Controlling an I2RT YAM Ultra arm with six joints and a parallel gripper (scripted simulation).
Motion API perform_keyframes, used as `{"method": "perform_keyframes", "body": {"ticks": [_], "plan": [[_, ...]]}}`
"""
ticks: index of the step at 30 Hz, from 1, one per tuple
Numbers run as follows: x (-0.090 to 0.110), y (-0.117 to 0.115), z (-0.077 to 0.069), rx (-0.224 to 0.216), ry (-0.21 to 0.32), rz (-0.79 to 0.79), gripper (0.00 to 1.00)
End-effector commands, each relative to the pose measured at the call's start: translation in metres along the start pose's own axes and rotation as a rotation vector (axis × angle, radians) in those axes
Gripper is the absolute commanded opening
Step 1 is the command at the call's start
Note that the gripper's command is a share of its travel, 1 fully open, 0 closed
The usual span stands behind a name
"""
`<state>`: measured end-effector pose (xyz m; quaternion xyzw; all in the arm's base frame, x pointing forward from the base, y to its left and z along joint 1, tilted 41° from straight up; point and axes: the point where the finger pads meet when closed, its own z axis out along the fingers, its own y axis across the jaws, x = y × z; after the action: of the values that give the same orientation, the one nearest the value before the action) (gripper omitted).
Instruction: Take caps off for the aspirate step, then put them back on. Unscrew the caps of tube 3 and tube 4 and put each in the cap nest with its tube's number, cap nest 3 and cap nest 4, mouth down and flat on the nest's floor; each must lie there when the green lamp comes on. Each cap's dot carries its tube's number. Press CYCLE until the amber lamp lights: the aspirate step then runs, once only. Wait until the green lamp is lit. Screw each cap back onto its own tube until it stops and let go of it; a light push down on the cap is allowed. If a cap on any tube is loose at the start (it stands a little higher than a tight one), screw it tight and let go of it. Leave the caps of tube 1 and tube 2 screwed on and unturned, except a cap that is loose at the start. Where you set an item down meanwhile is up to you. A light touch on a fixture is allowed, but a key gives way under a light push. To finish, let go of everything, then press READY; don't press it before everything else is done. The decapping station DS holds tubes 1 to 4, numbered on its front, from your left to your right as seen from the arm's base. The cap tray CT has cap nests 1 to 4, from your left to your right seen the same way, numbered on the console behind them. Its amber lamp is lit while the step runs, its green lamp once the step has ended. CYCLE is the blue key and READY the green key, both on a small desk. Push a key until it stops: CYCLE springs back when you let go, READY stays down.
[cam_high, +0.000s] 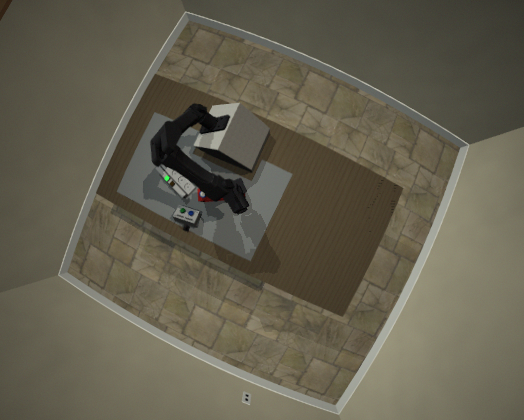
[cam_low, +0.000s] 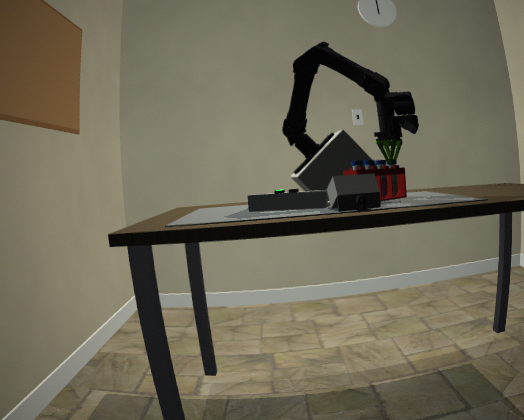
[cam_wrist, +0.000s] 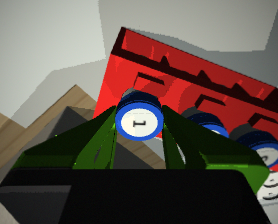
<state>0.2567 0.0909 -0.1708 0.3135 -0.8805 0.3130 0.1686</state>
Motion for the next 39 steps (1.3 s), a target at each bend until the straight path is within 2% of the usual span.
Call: {"method": "perform_keyframes", "body": {"ticks": [1,13,14,27,39], "plan": [[-0.003,0.000,-0.003,-0.001,-0.014,0.143,0.00],[-0.003,0.000,-0.003,-0.001,-0.014,0.143,0.00],[-0.003,0.000,-0.003,-0.001,-0.014,0.143,0.49],[-0.003,0.000,-0.006,-0.001,-0.014,0.143,0.49],[-0.003,0.000,-0.042,-0.002,-0.014,0.142,0.49]]}}
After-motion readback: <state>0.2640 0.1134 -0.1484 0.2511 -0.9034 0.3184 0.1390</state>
